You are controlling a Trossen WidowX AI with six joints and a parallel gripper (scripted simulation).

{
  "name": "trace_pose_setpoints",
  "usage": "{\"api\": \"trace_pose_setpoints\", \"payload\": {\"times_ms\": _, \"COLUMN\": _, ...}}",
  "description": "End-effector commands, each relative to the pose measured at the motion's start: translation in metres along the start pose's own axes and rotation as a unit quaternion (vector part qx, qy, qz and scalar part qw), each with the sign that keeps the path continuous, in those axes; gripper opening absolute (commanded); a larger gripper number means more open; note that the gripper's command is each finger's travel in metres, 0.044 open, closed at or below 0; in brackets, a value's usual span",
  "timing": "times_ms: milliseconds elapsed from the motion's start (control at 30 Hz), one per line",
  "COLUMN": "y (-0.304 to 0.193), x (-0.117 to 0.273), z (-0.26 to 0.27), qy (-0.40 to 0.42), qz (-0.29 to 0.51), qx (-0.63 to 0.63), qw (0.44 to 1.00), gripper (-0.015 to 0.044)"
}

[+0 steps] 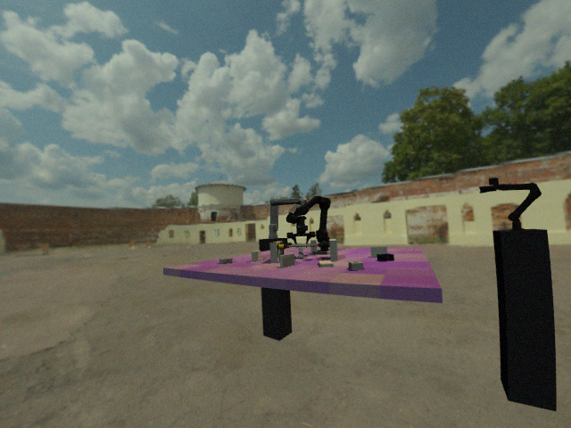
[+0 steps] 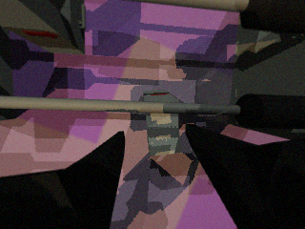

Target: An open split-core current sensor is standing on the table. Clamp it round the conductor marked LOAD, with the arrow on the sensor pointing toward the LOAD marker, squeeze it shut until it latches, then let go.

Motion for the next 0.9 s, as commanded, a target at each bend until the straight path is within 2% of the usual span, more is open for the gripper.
{"api": "trace_pose_setpoints", "payload": {"times_ms": 0, "y": -0.0021, "x": -0.0066, "z": 0.001, "qy": 0.002, "qz": 0.004, "qx": -0.003, "qw": 1.0, "gripper": 0.0286}}
{"api": "trace_pose_setpoints", "payload": {"times_ms": 67, "y": -0.0021, "x": -0.0066, "z": 0.001, "qy": 0.002, "qz": 0.004, "qx": -0.003, "qw": 1.0, "gripper": 0.0286}}
{"api": "trace_pose_setpoints", "payload": {"times_ms": 867, "y": -0.0004, "x": -0.0027, "z": 0.0005, "qy": 0.001, "qz": 0.001, "qx": 0.0, "qw": 1.0, "gripper": 0.0126}}
Point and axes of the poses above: the point midway between the two fingers, 35 mm back from their tips, its own x axis back along the fingers, its own z axis across the jaws, y = z × x, the point moved 2 cm from there along x, back along the fingers, and after that the axes turned 5 degrees about -x, right-handed, at the moved point
